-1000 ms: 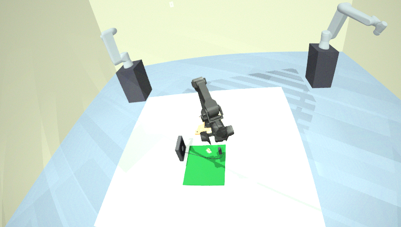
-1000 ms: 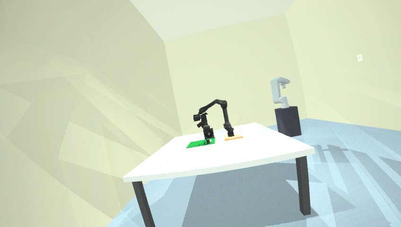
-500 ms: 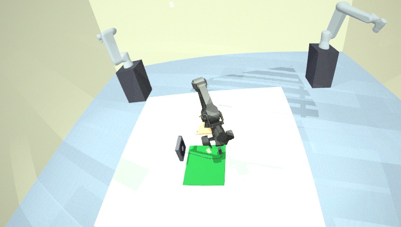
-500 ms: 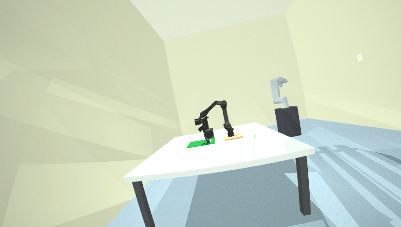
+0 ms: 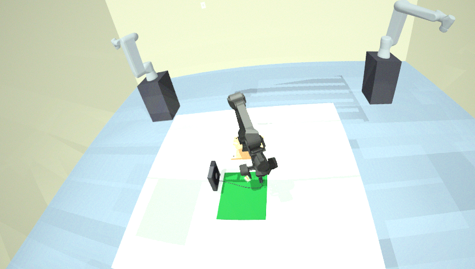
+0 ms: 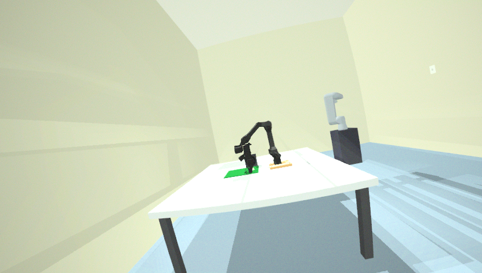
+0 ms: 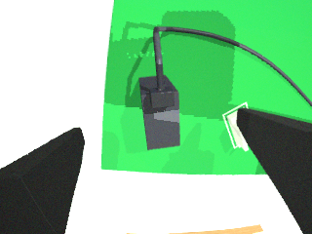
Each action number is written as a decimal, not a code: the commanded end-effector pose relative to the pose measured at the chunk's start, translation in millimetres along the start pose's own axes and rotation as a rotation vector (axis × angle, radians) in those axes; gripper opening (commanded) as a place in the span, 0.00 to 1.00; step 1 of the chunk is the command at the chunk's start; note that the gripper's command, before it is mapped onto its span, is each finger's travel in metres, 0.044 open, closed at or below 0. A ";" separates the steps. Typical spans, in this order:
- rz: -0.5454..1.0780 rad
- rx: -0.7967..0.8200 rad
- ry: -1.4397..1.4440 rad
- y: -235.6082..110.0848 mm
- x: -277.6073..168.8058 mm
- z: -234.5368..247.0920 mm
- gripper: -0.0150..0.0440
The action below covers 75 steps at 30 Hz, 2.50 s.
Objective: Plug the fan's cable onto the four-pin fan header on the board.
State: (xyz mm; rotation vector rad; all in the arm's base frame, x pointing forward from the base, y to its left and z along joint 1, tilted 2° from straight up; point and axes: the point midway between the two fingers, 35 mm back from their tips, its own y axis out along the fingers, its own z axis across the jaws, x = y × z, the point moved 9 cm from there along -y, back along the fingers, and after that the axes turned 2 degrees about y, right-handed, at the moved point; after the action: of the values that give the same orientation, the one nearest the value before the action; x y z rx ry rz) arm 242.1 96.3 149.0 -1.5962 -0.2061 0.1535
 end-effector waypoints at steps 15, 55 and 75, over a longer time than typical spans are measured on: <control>0.002 0.000 0.000 19.1 -1.4 -0.1 0.91; 0.004 0.004 0.326 -29.5 -2.4 -10.2 0.25; 0.005 0.001 1.020 -29.2 -7.2 -28.5 0.25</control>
State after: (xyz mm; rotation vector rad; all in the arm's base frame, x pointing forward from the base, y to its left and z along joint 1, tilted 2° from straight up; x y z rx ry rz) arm 241.4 71.1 178.8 -1.5245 0.4871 -0.5577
